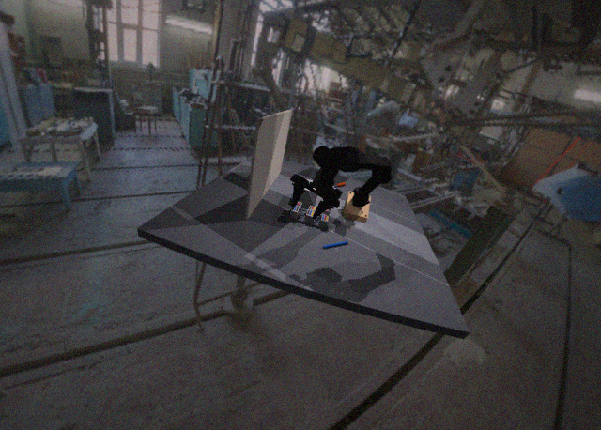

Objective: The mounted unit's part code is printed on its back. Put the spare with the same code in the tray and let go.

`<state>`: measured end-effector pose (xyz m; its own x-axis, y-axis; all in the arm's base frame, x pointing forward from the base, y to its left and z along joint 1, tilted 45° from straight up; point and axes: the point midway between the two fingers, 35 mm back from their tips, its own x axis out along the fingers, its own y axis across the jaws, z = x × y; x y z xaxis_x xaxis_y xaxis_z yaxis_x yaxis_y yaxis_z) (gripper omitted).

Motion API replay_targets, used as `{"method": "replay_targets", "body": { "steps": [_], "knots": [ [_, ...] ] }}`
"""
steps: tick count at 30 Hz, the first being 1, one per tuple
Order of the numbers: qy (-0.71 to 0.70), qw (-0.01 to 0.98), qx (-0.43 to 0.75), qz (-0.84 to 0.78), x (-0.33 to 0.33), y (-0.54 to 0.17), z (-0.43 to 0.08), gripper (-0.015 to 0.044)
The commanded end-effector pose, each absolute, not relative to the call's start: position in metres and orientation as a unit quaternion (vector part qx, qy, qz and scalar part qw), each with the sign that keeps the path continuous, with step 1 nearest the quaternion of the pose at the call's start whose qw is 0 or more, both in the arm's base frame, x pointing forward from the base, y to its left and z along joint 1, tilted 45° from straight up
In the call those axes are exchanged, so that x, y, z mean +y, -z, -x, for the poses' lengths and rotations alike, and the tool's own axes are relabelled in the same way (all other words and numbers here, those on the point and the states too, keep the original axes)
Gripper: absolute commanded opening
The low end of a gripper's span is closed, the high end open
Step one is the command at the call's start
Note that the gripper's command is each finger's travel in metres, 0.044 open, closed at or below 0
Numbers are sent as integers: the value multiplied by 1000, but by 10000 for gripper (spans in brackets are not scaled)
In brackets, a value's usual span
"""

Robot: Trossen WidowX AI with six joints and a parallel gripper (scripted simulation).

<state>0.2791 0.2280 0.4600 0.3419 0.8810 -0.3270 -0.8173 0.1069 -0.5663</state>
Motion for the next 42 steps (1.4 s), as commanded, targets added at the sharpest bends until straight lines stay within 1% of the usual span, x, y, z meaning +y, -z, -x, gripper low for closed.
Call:
{"method": "replay_targets", "body": {
  "steps": [1, 7, 13, 18, 24, 28, 30, 42],
  "knots": [
    [-553, 772, 64, 306, 205, -413, -327, 440],
    [-498, 807, 229, 219, 146, -340, -383, 440],
    [-430, 814, 377, 106, 70, -267, -415, 440],
    [-365, 798, 481, -7, 3, -208, -420, 440],
    [-277, 746, 581, -168, -78, -141, -399, 440],
    [-220, 694, 626, -279, -124, -102, -371, 440],
    [-204, 674, 636, -315, -137, -91, -361, 440],
    [-202, 672, 637, -319, -138, -90, -360, 440]
  ]
}}
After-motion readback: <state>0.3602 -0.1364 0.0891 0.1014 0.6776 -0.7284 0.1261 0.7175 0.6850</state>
